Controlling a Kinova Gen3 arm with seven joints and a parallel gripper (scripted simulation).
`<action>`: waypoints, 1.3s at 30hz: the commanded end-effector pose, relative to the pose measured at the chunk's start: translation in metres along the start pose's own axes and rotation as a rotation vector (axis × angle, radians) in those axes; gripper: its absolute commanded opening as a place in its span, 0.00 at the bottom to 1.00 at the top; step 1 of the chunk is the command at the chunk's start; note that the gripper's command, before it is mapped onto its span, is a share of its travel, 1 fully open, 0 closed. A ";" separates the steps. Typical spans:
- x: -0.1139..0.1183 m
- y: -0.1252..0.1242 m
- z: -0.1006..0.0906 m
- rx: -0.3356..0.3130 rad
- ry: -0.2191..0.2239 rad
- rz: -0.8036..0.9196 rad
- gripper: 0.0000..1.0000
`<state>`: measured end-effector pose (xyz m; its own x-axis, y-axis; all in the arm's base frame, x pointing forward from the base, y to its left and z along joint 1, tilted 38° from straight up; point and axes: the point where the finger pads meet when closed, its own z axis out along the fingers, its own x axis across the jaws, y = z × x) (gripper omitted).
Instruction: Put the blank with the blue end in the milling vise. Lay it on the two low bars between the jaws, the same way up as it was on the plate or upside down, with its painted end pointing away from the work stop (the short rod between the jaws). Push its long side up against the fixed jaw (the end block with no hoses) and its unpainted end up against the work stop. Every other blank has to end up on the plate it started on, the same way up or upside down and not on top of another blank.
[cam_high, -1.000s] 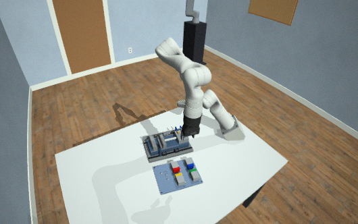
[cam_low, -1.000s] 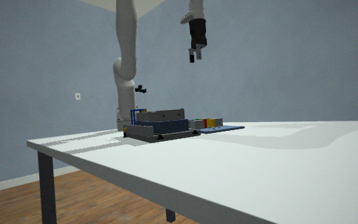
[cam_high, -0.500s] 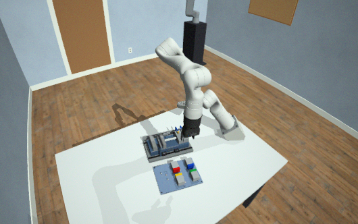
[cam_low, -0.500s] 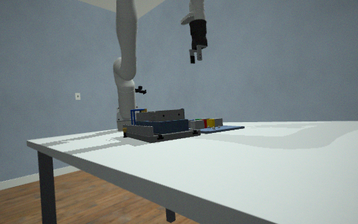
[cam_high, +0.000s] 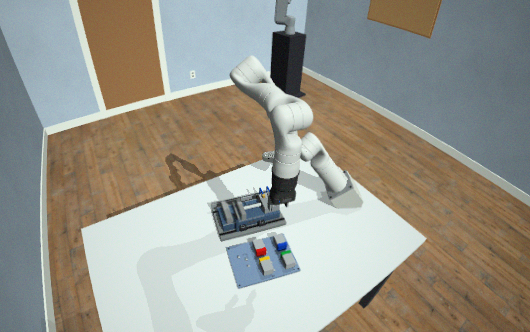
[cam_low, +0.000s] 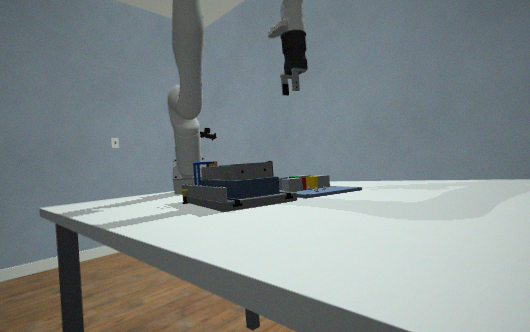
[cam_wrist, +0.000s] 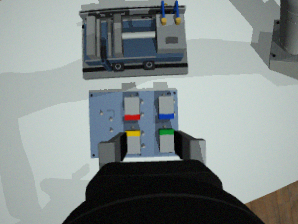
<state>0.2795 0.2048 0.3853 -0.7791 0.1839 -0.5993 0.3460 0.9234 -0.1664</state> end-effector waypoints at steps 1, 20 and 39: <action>0.000 0.000 0.000 0.000 0.000 0.000 1.00; 0.000 0.002 0.004 0.000 0.000 -0.154 1.00; 0.000 0.002 0.004 0.000 0.000 -0.046 1.00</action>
<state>0.2823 0.2043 0.3812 -0.7989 0.1273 -0.5879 0.2989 0.9322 -0.2043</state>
